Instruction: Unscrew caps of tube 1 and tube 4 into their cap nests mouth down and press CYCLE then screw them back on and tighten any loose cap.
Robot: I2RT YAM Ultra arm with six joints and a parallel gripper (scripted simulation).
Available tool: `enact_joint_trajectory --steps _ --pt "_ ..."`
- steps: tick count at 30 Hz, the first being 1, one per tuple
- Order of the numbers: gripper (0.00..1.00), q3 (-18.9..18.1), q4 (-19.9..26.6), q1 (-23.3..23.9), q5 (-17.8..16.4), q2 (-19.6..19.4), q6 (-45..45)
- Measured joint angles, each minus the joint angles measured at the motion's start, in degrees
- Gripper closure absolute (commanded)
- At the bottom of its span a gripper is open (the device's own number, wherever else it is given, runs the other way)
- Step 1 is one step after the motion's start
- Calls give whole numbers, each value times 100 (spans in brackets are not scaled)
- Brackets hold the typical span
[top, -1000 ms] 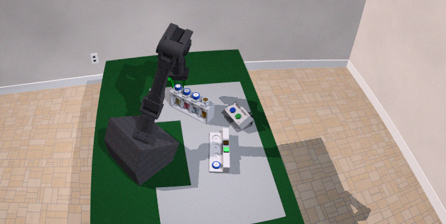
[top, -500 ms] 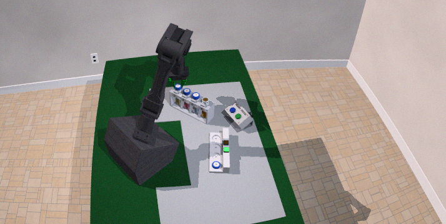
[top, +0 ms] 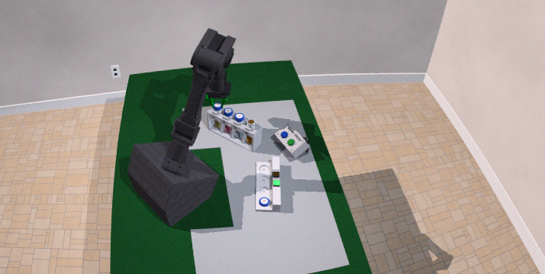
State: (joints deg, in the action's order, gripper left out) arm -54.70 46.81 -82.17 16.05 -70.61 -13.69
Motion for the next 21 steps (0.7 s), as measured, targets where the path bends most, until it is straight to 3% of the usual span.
enact_joint_trajectory --steps 21 --pt "100 7 -9 9 7 4 3259"
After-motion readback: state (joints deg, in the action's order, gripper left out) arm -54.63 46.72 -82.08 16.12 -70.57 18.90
